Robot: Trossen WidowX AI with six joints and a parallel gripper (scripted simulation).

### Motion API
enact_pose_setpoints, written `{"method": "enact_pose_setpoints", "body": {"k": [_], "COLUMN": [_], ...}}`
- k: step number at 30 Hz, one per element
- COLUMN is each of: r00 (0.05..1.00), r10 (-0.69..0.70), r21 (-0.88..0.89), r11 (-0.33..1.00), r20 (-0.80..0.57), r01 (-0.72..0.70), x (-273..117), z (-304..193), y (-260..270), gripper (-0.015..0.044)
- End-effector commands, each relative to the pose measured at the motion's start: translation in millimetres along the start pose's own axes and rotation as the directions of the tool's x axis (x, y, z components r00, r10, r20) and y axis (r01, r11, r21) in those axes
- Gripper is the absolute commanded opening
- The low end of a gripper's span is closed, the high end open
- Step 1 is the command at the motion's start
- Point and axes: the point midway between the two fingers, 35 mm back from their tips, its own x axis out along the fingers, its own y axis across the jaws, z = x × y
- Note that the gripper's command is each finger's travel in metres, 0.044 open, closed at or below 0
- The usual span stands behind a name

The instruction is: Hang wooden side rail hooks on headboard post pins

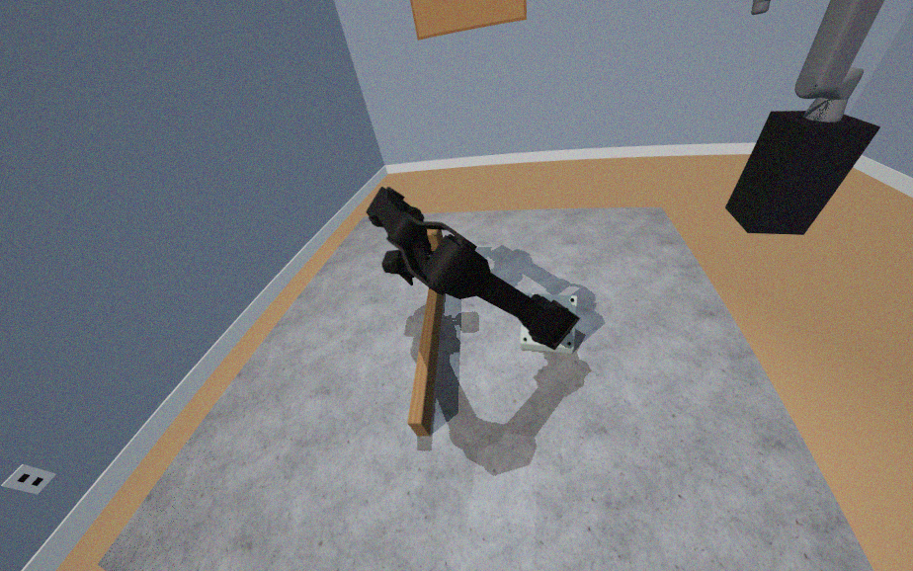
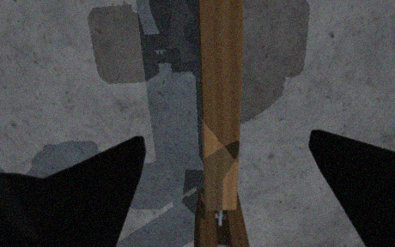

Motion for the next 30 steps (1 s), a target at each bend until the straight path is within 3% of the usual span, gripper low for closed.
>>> {"method": "enact_pose_setpoints", "body": {"k": [1,30], "r00": [1.0,1.0], "r10": [-0.003,-0.003], "r21": [0.003,0.003], "r11": [1.0,1.0], "r20": [0.003,0.003], "r01": [0.003,0.003], "x": [11,62], "z": [1,0], "y": [0,-2], "gripper": [0.044,0.044]}}
